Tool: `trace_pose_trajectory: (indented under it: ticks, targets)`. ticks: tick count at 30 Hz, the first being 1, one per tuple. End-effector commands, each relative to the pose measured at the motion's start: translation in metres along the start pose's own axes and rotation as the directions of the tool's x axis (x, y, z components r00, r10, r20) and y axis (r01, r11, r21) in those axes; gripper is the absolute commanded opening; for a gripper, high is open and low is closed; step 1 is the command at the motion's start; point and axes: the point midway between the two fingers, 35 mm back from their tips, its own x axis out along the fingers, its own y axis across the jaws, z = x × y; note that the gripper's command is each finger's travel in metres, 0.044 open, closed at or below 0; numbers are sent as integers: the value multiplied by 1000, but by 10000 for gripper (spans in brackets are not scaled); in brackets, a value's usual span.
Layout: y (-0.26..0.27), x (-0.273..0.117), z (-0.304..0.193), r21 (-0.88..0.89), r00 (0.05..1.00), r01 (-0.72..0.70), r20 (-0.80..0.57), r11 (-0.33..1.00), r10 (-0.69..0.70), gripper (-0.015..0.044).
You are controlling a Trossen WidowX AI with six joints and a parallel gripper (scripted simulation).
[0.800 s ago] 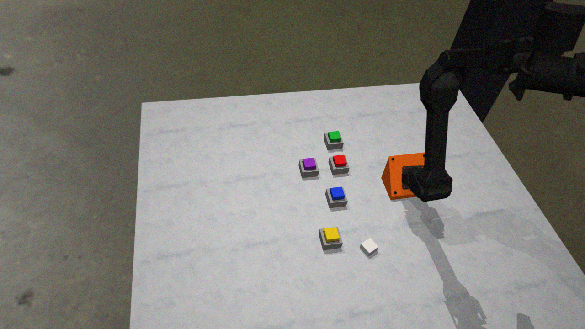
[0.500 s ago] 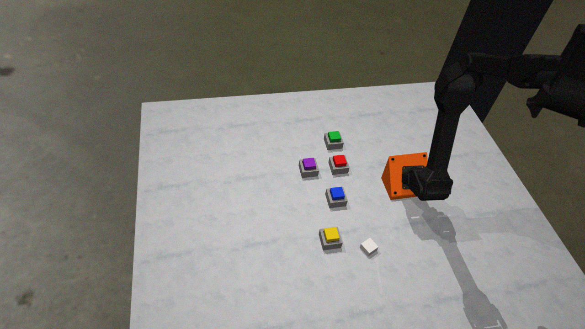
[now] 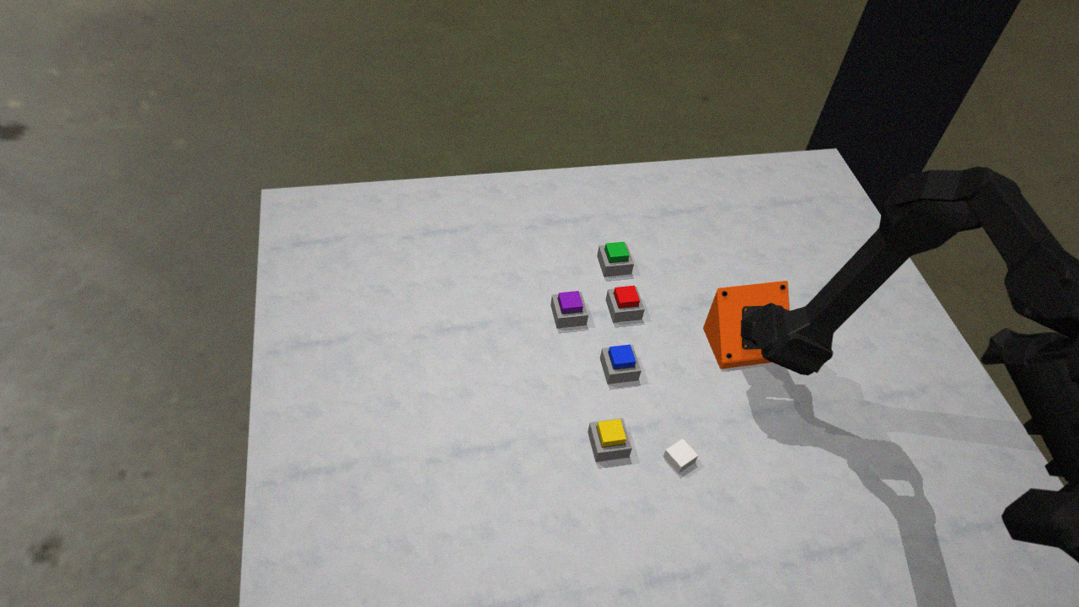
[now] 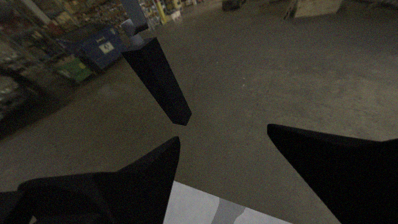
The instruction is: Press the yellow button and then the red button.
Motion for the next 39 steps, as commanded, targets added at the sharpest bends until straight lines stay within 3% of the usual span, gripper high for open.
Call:
trace_pose_trajectory:
  ticks: [1, 6, 11, 22, 28, 34, 39]
  targets:
    - [-57, 23, -46, 93, 976, 154, -168, 984, -137, 400]
    - [-120, 25, -101, 189, 901, 339, -348, 921, -260, 400]
    - [-177, 3, -158, 273, 789, 523, -514, 807, -337, 400]
    - [-248, -108, -276, 416, 532, 831, -788, 369, -309, 400]
    - [-245, -187, -330, 471, 468, 881, -859, 38, -206, 400]
    - [-212, -261, -370, 514, 509, 796, -854, -321, -105, 400]
    - [-205, -270, -374, 519, 523, 772, -847, -367, -96, 400]
